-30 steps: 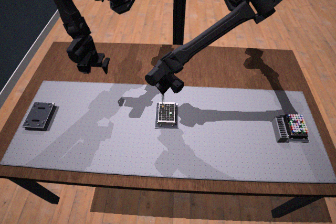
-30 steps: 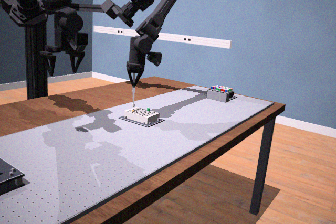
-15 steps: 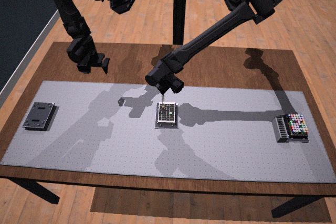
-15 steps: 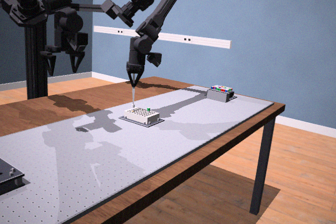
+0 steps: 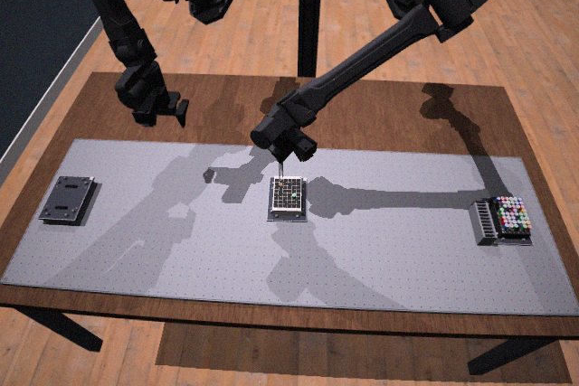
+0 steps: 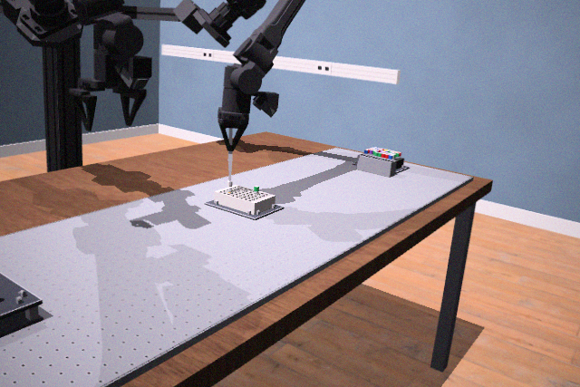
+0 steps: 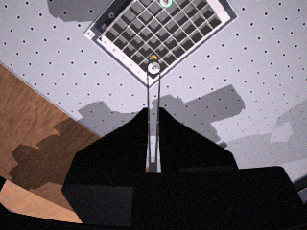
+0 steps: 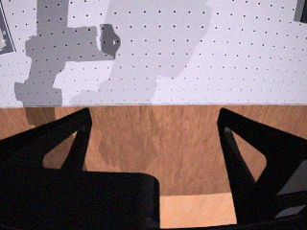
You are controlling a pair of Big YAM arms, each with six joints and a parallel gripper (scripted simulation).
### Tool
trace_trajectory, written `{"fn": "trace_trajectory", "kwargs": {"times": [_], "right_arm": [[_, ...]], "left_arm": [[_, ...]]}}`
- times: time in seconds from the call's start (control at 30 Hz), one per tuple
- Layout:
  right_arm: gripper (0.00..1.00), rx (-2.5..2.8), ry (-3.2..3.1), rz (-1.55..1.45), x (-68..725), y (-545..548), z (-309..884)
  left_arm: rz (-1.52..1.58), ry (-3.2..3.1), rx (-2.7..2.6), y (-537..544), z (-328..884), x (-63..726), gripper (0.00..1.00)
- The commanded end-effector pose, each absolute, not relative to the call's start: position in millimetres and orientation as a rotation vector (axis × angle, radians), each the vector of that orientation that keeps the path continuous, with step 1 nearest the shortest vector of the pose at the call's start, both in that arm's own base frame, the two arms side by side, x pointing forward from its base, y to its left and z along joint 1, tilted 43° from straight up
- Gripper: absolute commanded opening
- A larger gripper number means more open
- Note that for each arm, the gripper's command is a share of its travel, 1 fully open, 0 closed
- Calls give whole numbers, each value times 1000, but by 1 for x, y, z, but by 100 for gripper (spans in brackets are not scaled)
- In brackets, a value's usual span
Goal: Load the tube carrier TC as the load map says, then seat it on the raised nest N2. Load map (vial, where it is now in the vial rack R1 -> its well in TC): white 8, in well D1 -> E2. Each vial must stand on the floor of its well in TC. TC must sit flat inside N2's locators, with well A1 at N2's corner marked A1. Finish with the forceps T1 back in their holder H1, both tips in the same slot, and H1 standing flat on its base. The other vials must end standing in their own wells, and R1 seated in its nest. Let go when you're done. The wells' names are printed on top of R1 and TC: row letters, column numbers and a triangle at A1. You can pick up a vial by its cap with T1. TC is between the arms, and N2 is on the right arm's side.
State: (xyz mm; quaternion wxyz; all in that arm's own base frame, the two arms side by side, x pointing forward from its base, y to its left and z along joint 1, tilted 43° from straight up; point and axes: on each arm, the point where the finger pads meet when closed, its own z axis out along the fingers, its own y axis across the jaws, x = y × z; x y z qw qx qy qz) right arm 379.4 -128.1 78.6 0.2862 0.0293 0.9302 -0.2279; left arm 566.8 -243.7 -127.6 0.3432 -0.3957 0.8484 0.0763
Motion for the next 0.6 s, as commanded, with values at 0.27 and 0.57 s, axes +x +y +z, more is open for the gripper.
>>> {"fn": "trace_trajectory", "kwargs": {"times": [0.27, 0.57], "right_arm": [[100, 60, 2473, -611, 383, -127, 84], [100, 60, 2473, -611, 383, -127, 84]], "left_arm": [[216, 2205, -1042, -232, -143, 576, 9], [217, 2206, -1042, -231, -144, 576, 9]]}}
